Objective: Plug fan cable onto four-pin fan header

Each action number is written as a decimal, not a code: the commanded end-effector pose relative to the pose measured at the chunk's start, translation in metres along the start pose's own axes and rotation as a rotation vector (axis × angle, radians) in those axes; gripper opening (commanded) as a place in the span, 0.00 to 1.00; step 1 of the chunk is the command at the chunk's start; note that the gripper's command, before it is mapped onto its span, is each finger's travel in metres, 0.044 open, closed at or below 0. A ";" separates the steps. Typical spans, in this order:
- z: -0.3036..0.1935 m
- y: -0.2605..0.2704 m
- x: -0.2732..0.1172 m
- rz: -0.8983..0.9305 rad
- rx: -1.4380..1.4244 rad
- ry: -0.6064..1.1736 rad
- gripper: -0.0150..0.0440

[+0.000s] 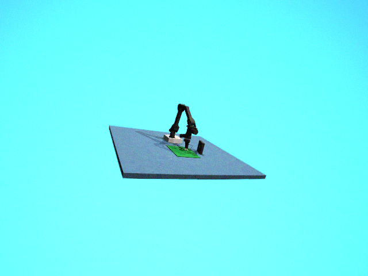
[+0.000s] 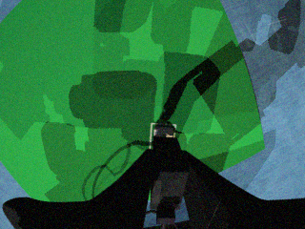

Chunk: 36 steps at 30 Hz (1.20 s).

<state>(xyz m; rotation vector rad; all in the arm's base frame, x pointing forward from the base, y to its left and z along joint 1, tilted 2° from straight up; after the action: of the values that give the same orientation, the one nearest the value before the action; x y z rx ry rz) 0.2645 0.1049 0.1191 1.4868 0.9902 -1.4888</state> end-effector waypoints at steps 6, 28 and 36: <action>0.000 0.000 0.006 0.001 -0.004 0.000 0.25; 0.000 0.000 0.014 -0.003 0.000 0.001 0.57; -0.001 0.000 -0.014 -0.001 -0.002 0.001 0.69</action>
<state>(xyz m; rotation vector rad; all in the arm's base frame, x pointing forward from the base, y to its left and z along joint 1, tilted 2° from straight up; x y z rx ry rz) 0.2632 0.1046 0.1109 1.4736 0.9975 -1.5050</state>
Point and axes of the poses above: the point midway between the two fingers, 35 mm back from their tips, its own x axis out along the fingers, its own y axis across the jaws, z = x × y, the point moved 10 cm from there along -x, back along the fingers, and after that the axes turned 2 degrees about x, right-handed, at the moved point
